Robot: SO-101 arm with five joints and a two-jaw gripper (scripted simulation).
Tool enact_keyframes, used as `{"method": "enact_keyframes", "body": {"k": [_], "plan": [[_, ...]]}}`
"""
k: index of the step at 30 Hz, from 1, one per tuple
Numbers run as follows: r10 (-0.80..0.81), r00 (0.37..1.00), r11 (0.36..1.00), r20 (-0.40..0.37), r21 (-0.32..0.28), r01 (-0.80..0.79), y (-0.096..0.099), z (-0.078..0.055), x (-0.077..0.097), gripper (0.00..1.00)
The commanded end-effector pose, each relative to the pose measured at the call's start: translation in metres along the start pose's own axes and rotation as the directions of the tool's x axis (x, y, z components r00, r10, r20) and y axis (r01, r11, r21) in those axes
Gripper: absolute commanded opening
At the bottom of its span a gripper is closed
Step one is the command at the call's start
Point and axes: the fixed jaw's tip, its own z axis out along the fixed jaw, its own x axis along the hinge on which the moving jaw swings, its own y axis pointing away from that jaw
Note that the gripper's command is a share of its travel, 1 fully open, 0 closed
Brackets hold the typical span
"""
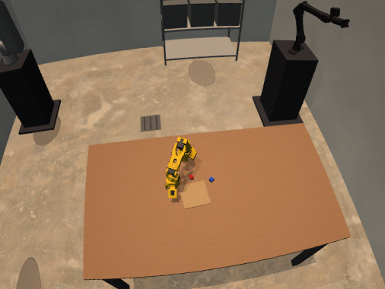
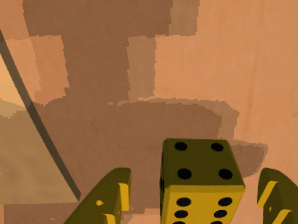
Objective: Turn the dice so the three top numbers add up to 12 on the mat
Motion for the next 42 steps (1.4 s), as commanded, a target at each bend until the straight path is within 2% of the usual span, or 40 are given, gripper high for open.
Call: {"method": "enact_keyframes", "body": {"k": [1,13,35,42], "plan": [[0.002,1.0,1.0,0.03,0.01,-0.002,-0.0045,-0.004,-0.0036,0.22],[0.002,1.0,1.0,0.029,0.01,-0.002,-0.0099,-0.004,-0.0035,0.13],[0.002,1.0,1.0,0.029,0.01,-0.002,-0.0122,-0.004,-0.0034,0.09],[0.002,1.0,1.0,0.029,0.01,-0.002,-0.0122,-0.004,-0.0034,0.02]]}}
